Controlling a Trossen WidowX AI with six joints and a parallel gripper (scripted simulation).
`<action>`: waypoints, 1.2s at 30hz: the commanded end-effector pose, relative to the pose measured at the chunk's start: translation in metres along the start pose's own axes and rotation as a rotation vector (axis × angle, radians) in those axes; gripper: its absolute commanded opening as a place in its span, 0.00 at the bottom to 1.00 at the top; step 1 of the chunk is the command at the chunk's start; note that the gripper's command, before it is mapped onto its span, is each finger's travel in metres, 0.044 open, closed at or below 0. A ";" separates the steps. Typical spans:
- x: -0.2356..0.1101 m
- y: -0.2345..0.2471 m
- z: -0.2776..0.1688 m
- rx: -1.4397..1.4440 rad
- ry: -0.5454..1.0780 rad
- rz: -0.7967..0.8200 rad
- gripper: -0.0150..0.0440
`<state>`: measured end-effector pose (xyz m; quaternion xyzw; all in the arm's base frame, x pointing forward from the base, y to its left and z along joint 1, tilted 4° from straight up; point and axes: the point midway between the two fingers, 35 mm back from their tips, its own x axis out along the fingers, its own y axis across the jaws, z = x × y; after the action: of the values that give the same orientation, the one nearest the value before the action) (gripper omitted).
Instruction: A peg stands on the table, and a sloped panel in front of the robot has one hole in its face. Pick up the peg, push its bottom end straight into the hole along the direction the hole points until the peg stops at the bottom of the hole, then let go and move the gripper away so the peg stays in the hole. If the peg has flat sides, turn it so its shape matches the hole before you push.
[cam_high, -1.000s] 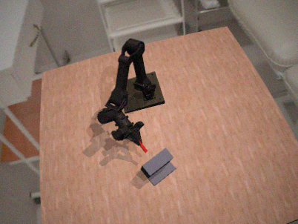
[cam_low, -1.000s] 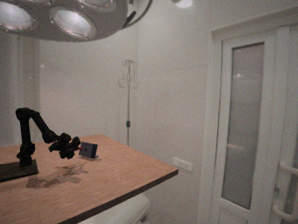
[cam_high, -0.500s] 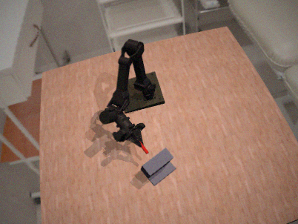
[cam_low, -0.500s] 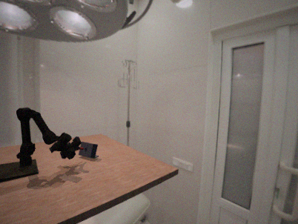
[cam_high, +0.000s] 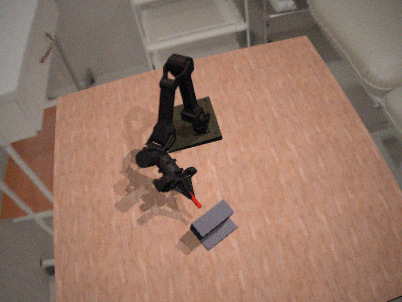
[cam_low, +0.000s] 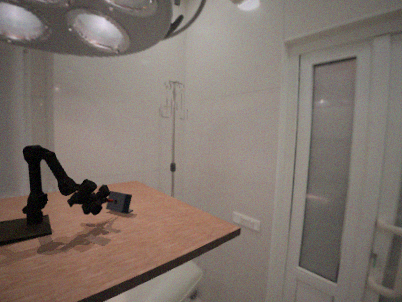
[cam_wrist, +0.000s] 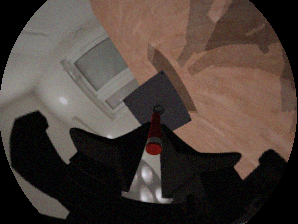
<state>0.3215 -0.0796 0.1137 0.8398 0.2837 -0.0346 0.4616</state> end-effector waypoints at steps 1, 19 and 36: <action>0.005 -0.002 0.001 0.007 -0.002 -0.005 0.25; 0.019 -0.001 -0.001 -0.007 0.002 0.000 0.25; 0.018 -0.001 0.000 -0.010 0.003 0.002 0.25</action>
<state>0.3371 -0.0710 0.1085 0.8382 0.2830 -0.0322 0.4651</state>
